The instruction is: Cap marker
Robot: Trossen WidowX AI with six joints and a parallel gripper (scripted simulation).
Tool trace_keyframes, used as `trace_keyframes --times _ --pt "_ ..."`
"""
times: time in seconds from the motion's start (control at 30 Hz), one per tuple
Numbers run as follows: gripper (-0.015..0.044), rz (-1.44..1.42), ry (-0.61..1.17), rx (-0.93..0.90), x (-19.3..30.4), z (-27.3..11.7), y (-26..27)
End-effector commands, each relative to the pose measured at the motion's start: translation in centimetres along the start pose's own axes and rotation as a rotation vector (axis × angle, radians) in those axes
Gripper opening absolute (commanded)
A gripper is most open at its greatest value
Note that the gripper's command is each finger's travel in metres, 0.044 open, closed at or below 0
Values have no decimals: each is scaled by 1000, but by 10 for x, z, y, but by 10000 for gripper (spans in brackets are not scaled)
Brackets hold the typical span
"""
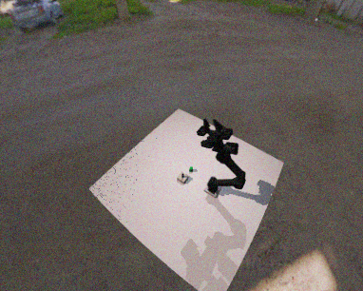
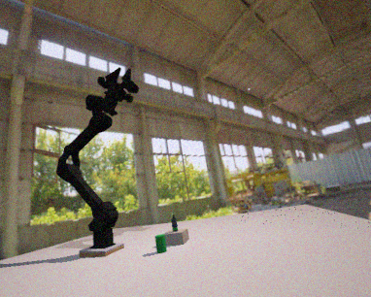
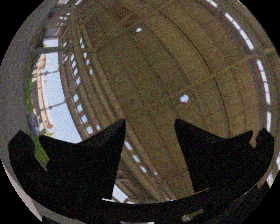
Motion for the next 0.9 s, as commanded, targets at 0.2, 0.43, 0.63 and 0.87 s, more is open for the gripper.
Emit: trace_keyframes --times 0.2,0.43,0.63,0.87 --pt "252 326 80 -543 -5 -6 117" --pt "252 546 275 -917 -2 -35 191" --pt "252 711 551 -1222 2 -76 245" --pt "252 838 1017 -1528 10 -137 291"
Point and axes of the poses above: the point midway between the two fingers, 35 mm back from their tips, its own z axis out along the fingers, its own y axis across the jaws, x = y × z, the point moved 10 cm from there along -z, back along the fingers, and after that the axes turned 3 degrees about -z, right-handed, at the moved point
